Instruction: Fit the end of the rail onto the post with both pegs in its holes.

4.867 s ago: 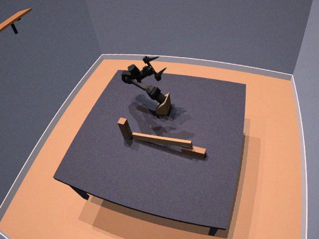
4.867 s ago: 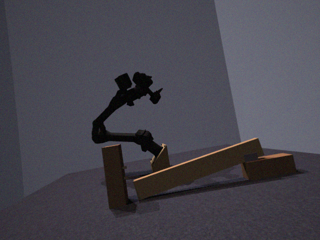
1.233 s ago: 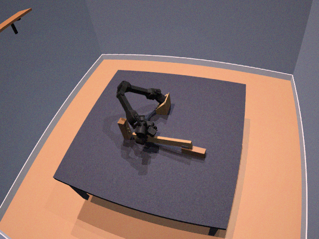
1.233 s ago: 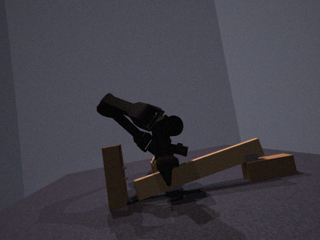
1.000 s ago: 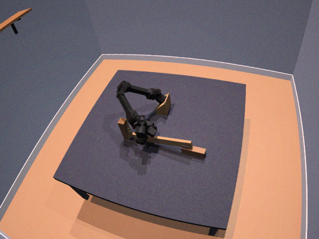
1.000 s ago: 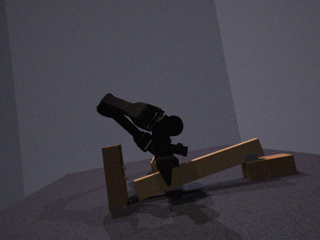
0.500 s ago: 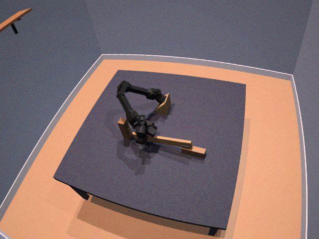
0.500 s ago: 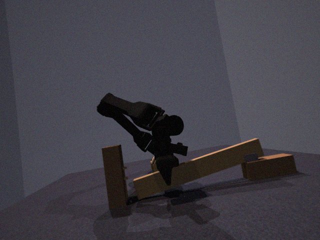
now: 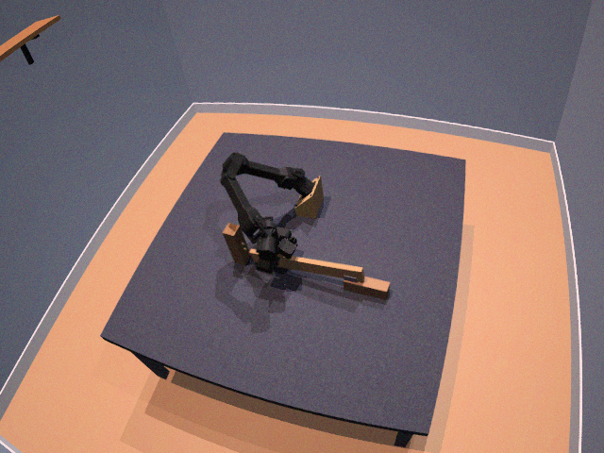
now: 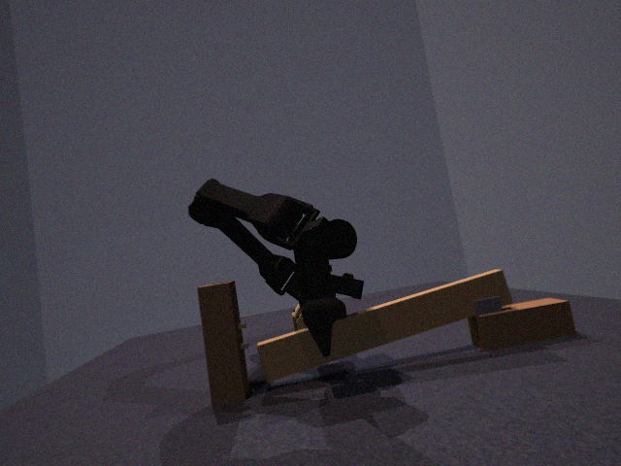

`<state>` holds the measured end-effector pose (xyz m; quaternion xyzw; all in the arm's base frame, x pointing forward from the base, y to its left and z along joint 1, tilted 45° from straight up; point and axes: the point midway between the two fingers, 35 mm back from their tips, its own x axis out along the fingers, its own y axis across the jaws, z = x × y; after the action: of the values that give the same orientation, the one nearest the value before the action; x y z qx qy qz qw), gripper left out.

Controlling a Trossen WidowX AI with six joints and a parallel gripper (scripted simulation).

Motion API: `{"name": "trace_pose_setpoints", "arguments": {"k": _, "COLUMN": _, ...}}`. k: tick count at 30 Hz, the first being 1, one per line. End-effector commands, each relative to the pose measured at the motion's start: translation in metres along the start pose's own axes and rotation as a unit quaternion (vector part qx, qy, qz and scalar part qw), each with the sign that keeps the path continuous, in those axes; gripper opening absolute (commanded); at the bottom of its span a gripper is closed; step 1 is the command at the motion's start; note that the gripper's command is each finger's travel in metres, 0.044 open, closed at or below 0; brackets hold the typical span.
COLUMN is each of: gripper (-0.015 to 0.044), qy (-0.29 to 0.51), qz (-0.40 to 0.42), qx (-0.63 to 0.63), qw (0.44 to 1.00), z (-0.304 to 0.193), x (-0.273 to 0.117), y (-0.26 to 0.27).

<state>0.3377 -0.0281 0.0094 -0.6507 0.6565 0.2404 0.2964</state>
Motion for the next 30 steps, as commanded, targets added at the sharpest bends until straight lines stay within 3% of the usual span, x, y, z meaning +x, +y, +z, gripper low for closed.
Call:
{"name": "trace_pose_setpoints", "arguments": {"k": 1, "gripper": 0.0000, "qy": -0.003, "qz": -0.005, "qx": 0.000, "qw": 1.000, "z": 0.002, "x": -0.006, "y": -0.002}}
{"name": "trace_pose_setpoints", "arguments": {"k": 30, "gripper": 0.0000, "qy": -0.003, "qz": -0.005, "qx": 0.000, "qw": 1.000, "z": 0.002, "x": -0.020, "y": -0.003}}
